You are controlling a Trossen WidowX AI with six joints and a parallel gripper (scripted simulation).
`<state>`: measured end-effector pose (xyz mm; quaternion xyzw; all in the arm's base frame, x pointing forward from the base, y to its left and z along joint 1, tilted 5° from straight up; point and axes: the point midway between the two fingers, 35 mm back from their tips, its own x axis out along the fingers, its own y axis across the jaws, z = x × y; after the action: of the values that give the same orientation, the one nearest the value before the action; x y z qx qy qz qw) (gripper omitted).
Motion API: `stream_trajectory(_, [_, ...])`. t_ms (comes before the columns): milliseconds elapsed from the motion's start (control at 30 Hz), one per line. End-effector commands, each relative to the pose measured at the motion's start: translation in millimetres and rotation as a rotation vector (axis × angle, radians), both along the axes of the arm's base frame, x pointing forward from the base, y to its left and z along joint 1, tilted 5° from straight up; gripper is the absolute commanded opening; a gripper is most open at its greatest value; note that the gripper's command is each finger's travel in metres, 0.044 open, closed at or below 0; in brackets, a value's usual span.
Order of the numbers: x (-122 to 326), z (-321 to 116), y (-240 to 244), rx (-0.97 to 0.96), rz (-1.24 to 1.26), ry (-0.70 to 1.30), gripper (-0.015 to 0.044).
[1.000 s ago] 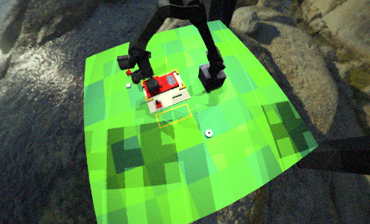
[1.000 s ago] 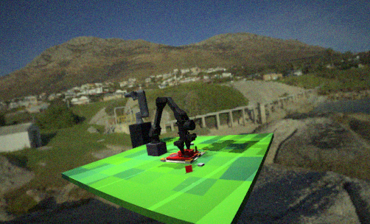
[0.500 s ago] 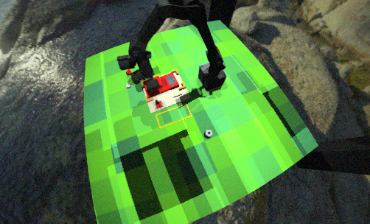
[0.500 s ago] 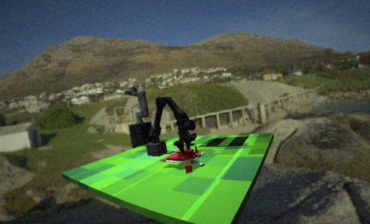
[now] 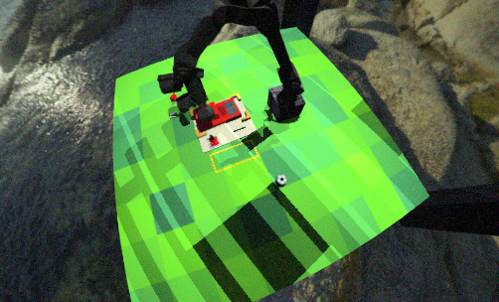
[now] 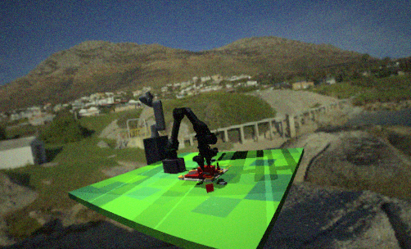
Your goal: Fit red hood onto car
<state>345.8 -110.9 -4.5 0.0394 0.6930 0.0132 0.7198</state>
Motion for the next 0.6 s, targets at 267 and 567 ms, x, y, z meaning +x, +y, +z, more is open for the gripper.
stream_trajectory(267, [0.4,-1.0,-0.4,-0.002,-0.002,-0.005,0.0])
stream_trajectory(567, [0.3,-1.8,-0.3,-0.002,-0.002,-0.006,0.0])
